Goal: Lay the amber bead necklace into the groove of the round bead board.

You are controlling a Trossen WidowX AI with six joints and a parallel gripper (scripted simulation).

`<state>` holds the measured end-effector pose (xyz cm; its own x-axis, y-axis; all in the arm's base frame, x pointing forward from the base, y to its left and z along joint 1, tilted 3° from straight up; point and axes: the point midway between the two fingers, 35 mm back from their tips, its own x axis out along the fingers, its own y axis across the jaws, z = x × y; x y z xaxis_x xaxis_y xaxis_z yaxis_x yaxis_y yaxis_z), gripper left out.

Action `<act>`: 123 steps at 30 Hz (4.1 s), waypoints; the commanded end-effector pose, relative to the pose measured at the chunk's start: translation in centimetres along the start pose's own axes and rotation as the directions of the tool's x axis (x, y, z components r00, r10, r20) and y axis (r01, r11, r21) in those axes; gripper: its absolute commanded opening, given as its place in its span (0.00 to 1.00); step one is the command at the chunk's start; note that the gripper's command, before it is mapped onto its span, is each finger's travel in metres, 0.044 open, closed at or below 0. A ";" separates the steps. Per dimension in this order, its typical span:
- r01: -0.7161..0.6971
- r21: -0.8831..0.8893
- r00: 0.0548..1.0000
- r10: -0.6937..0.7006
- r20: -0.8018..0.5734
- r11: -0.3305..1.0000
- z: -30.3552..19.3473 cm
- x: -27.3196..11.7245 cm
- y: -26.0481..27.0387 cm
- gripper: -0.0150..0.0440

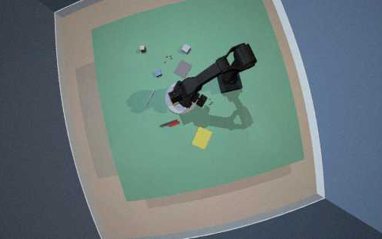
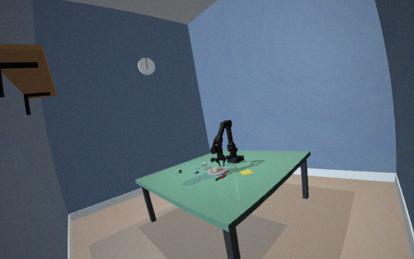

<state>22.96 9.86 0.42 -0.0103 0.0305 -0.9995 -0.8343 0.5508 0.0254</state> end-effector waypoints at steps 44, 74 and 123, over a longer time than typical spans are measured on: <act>-0.005 -0.001 1.000 0.005 -0.007 1.000 -0.2 0.9 0.1 0.25; -0.003 -0.007 1.000 0.003 -0.004 1.000 -0.3 0.5 0.4 0.61; 0.000 0.878 1.000 0.006 -0.003 0.478 9.8 -3.0 -5.5 0.46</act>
<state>31.98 14.32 3.39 -0.0091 0.0311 -0.9995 -0.0454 0.9985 0.0315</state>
